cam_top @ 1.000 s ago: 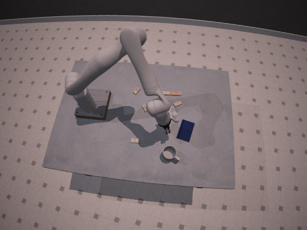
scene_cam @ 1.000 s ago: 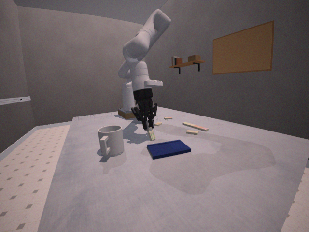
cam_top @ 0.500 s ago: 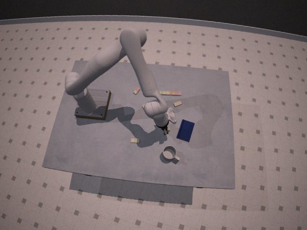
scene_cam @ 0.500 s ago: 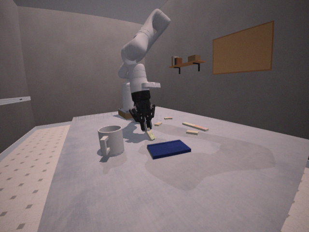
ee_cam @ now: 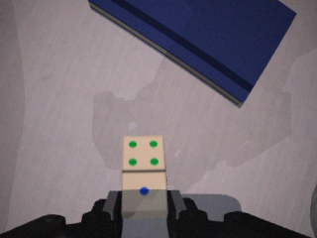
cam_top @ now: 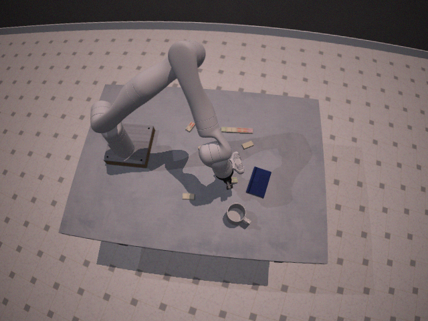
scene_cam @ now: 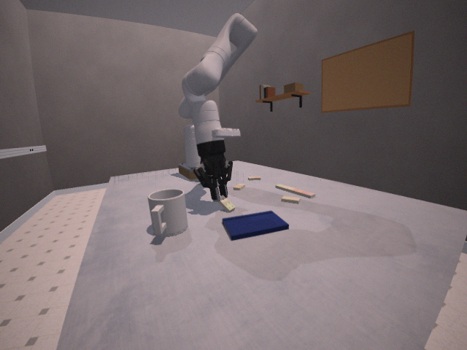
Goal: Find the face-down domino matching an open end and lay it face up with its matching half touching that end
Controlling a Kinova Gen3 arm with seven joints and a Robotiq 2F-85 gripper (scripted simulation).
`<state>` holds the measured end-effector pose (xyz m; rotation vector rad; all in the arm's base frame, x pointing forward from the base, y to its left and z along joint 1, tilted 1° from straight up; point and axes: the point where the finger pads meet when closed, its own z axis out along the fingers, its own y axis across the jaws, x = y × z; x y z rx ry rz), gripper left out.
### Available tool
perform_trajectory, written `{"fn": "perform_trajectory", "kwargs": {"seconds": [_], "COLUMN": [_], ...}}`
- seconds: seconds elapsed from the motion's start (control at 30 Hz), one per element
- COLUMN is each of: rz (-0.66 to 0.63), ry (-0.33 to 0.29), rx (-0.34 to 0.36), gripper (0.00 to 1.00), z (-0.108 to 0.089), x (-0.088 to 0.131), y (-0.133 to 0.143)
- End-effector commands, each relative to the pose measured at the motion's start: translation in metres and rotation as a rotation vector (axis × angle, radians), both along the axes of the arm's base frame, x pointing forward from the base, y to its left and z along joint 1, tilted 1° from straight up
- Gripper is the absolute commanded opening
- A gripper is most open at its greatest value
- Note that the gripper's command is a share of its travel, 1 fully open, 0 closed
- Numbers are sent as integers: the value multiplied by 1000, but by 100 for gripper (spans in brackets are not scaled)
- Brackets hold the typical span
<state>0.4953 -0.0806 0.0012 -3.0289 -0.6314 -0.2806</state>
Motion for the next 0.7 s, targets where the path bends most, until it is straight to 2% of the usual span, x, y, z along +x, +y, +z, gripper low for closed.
{"fn": "perform_trajectory", "kwargs": {"seconds": [0.0, 0.67], "rz": [2, 2], "ry": [1, 1], "rx": [1, 1], "gripper": [33, 33], "z": [-3, -13], "x": [-1, -6], "y": [1, -1]}}
